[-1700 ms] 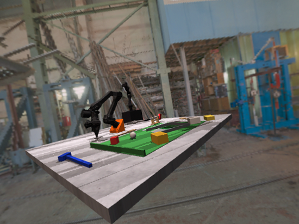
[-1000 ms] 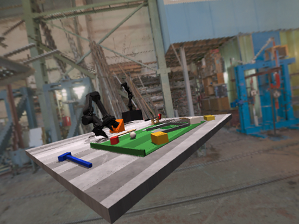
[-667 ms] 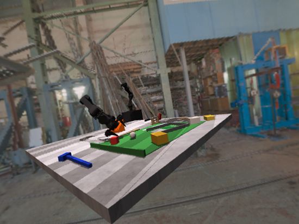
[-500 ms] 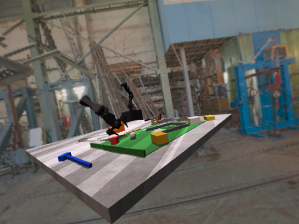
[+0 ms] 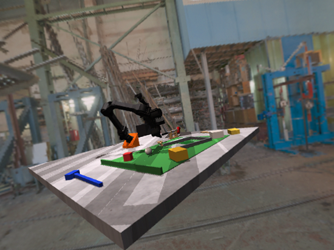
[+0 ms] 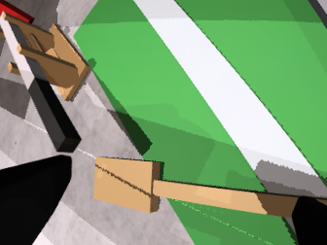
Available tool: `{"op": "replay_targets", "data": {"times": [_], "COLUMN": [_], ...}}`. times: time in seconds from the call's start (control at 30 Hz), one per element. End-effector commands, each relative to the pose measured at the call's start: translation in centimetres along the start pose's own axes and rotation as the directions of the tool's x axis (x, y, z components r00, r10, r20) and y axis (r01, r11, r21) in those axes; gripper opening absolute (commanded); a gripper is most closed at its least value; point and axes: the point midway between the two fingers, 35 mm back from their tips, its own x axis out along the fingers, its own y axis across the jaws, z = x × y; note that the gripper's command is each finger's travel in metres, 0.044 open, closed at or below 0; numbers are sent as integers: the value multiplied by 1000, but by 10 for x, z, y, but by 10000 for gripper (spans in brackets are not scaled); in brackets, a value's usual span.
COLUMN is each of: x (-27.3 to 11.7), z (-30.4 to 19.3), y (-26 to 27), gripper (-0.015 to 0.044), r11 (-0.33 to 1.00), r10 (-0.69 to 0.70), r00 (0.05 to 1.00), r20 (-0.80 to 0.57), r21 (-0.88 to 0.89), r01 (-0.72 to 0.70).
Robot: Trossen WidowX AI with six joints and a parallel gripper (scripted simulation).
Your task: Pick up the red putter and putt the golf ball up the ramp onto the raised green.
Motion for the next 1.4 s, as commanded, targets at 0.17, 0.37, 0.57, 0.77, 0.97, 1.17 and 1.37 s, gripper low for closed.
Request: {"op": "replay_targets", "data": {"times": [0.17,0.37,0.57,0.77,0.97,1.17,1.37], "x": [65,110,111,122,133,148,151], "z": [32,27,26,22,18,12,11], "y": [114,181,183,175,168,157,155], "gripper": [440,440,440,440,440,440,440], "r11": [781,469,458,458,458,458,458], "r10": [-181,-348,-353,-353,-354,-354,-354], "r00": [969,920,918,918,918,918,918], "r20": [-167,-179,-178,-178,-178,-178,-178], "r21": [-623,-883,-889,-889,-889,-889,-889], "r01": [38,5,3,4,4,4,4]}}
